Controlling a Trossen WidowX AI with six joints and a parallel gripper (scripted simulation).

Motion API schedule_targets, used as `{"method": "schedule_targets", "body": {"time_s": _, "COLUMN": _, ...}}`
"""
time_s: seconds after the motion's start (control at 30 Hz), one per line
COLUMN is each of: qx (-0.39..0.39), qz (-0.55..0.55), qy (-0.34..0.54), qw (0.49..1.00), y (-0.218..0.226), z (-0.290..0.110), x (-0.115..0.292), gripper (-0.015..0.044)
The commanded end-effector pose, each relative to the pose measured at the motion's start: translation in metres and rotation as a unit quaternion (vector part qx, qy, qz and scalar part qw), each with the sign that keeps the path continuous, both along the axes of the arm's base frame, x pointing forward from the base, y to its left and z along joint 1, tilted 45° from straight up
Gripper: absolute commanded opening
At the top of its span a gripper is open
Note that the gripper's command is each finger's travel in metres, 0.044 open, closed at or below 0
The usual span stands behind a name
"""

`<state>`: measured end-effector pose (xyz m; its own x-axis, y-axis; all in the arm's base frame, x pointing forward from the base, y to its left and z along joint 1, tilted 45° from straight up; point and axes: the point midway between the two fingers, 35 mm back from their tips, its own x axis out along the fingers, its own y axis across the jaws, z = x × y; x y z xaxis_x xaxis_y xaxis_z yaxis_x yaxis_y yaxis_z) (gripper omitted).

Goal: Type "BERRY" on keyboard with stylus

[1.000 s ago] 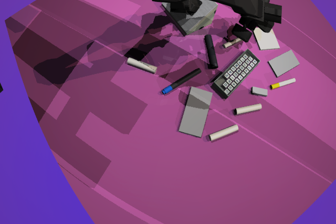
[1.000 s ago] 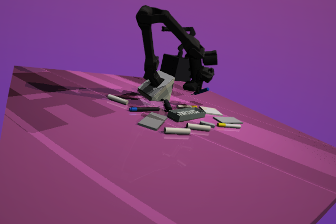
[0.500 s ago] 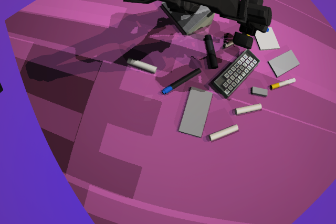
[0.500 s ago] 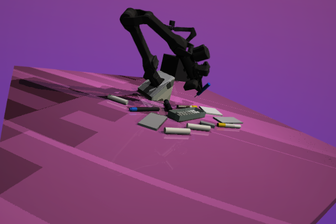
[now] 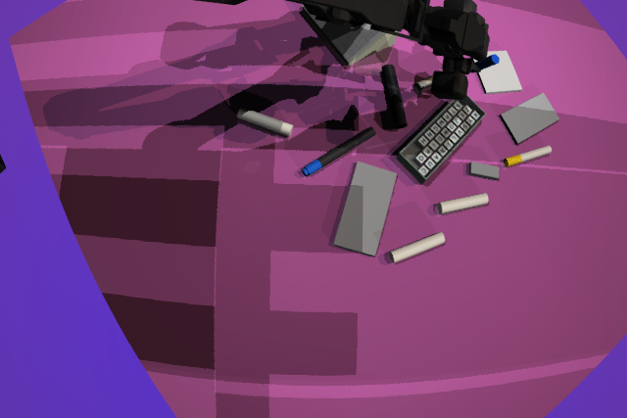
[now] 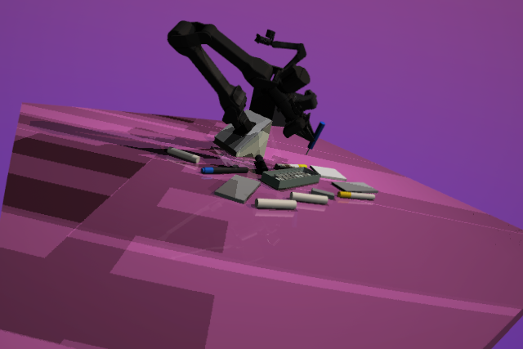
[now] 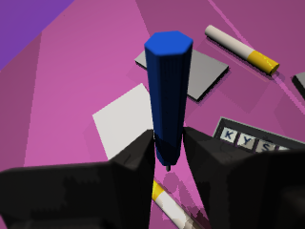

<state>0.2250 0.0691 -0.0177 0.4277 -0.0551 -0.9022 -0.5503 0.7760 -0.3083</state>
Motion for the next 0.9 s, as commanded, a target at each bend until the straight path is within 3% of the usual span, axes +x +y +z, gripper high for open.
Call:
{"method": "schedule_targets", "body": {"time_s": 0.0, "qx": -0.013, "qz": 0.031, "qy": -0.043, "qw": 0.999, "y": -0.007, "z": 0.009, "x": 0.003, "gripper": 0.0000}}
{"method": "schedule_targets", "body": {"time_s": 0.33, "qx": -0.051, "qz": 0.085, "qy": -0.127, "qw": 0.987, "y": -0.021, "z": 0.028, "x": 0.009, "gripper": 0.0000}}
{"method": "schedule_targets", "body": {"time_s": 0.87, "qx": -0.053, "qz": 0.085, "qy": -0.128, "qw": 0.987, "y": -0.043, "z": 0.006, "x": 0.006, "gripper": 0.0000}}
